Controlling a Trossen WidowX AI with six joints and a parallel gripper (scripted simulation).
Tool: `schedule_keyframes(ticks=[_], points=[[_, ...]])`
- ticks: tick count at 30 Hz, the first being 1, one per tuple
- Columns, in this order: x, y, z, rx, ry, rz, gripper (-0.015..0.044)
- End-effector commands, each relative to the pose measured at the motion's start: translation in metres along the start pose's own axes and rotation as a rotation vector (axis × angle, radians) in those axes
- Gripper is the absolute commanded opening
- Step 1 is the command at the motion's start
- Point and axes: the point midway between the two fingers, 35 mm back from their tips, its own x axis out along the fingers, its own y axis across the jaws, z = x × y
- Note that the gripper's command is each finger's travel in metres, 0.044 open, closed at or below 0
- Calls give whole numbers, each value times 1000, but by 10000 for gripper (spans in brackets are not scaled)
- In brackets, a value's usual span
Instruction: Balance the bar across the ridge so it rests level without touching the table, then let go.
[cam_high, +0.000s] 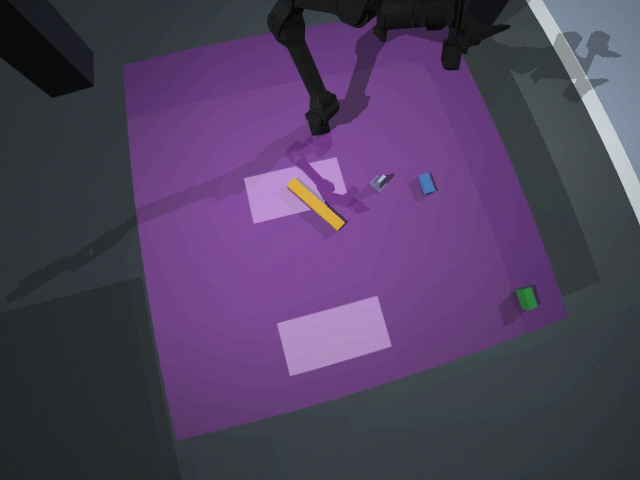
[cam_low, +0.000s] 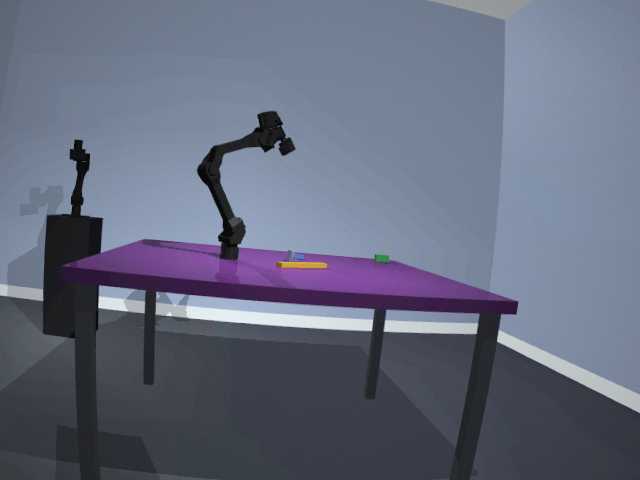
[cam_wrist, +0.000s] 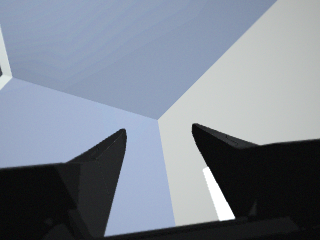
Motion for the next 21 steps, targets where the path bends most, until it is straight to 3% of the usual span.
schedule_keyframes(ticks=[1,11,21], points=[[2,31,-12,69,42,102,315],[-10,125,-46,311,205,393,315],[-53,215,-74,569,422,673,315]])
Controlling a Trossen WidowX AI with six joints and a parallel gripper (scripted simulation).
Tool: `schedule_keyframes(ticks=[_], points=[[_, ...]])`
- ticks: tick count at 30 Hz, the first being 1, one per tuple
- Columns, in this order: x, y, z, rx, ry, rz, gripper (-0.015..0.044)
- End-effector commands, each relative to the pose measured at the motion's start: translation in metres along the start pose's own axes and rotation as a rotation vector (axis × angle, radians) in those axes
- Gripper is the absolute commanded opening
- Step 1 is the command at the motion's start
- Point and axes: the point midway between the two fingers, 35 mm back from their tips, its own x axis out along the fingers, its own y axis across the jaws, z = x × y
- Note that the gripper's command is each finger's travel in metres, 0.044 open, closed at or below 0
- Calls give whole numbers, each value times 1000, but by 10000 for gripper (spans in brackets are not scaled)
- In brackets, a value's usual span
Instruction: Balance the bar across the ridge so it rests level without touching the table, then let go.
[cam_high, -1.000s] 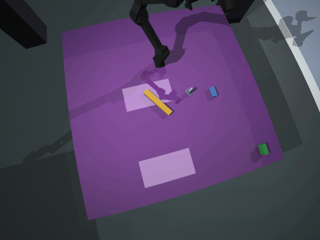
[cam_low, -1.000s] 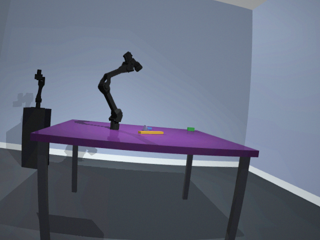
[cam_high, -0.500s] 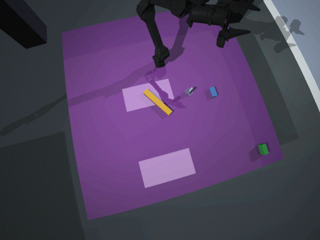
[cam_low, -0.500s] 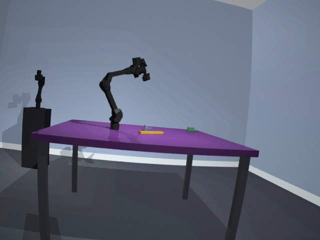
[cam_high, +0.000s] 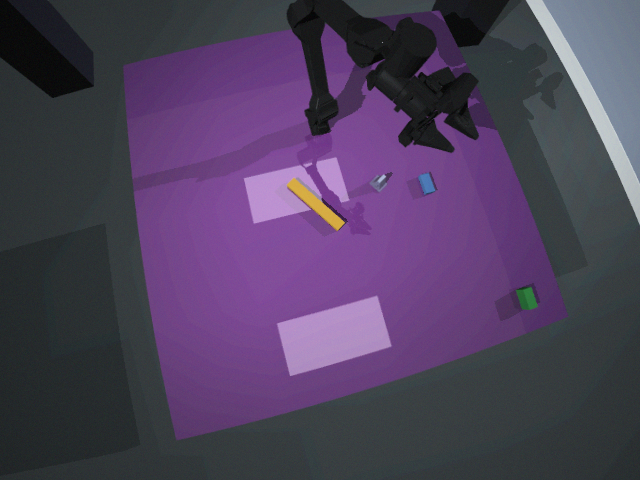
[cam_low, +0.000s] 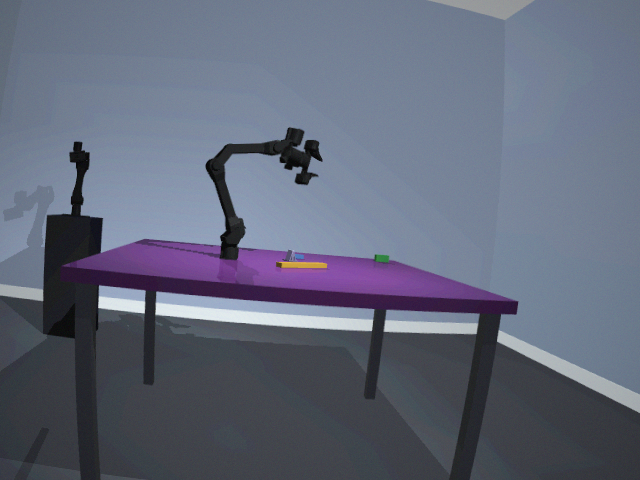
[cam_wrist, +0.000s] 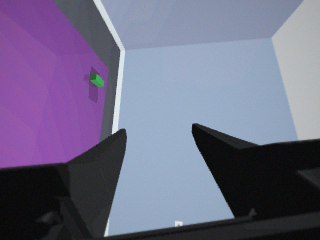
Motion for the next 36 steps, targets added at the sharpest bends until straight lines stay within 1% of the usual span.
schedule_keyframes(ticks=[1,9,17,27,36], points=[[7,31,-27,108,82,106,315],[5,92,-80,337,270,301,315],[-15,153,-123,572,470,477,315],[-59,224,-158,868,729,678,315],[-110,279,-171,1130,966,849,315]])
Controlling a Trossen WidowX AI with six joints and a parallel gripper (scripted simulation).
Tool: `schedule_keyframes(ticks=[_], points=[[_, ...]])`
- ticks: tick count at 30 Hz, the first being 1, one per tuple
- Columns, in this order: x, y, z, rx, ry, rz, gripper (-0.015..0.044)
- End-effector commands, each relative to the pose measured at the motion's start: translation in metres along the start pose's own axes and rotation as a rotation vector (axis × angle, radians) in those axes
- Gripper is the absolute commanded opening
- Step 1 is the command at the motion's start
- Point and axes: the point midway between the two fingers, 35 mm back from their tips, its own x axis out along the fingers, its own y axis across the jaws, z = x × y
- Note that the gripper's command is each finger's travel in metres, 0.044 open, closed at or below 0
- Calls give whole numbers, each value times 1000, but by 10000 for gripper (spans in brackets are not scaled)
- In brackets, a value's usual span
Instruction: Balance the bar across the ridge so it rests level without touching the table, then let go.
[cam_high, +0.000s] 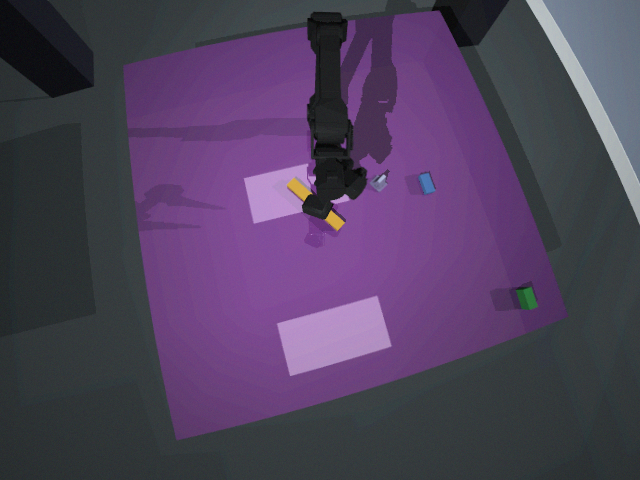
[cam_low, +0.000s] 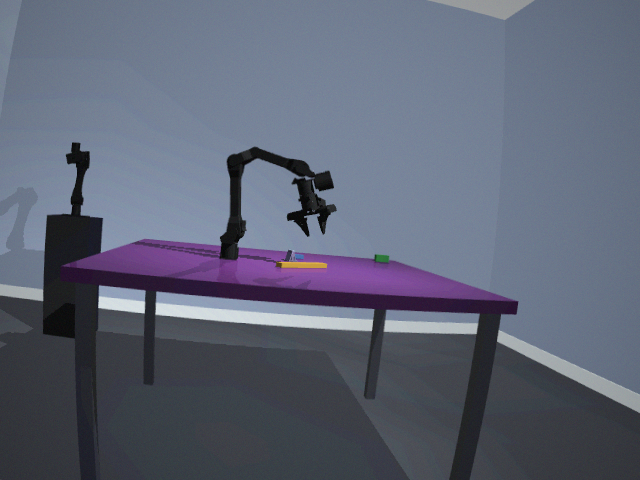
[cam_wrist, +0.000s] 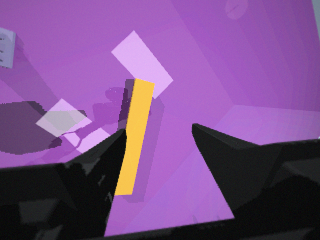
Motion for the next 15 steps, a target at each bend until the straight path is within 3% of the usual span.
schedule_keyframes(ticks=[1,8,15], points=[[12,9,-29,112,95,78,315],[21,26,-73,299,245,198,315],[24,27,-75,304,249,202,315]])
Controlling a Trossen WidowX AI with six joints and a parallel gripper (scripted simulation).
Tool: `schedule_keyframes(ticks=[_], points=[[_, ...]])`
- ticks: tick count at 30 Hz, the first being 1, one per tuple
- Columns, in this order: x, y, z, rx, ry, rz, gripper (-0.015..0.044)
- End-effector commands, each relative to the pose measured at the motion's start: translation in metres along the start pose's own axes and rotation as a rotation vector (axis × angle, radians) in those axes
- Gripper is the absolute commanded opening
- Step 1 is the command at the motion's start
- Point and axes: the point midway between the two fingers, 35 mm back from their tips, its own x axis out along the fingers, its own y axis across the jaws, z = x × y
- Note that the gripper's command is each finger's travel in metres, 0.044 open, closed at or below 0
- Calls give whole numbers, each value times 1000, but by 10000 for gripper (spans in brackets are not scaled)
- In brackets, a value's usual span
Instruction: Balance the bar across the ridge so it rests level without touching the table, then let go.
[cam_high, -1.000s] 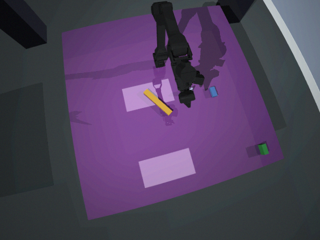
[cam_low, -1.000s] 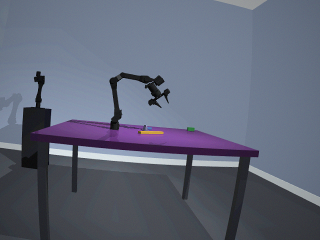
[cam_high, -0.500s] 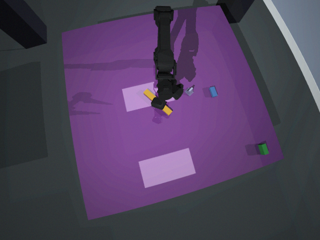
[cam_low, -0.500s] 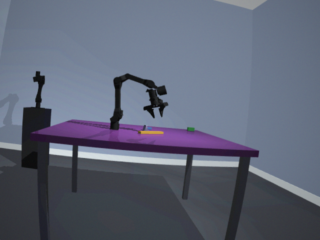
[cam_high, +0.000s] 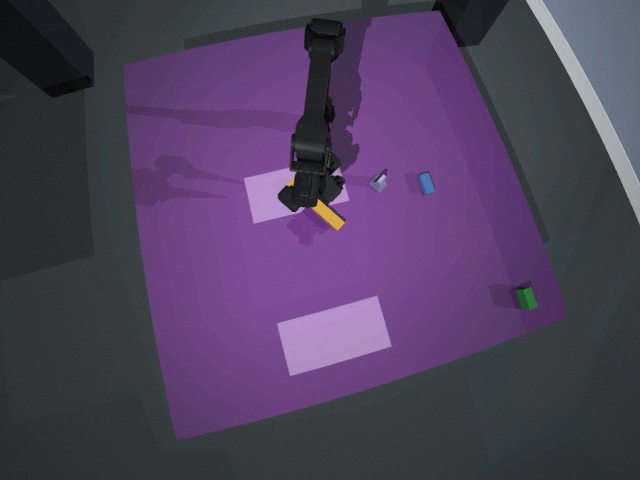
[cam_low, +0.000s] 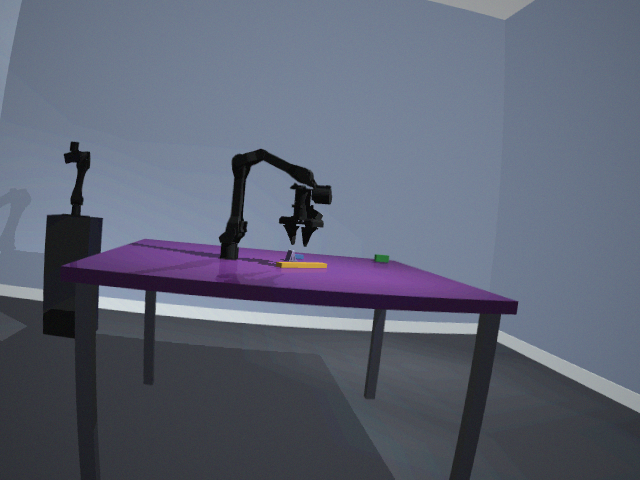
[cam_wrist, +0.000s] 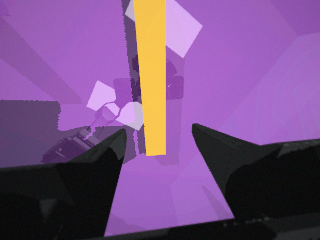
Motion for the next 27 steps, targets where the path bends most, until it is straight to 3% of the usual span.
schedule_keyframes(ticks=[1,8,27], points=[[8,1,-3,10,12,8,315],[45,1,-3,10,12,8,315],[67,1,-4,10,12,8,315]])
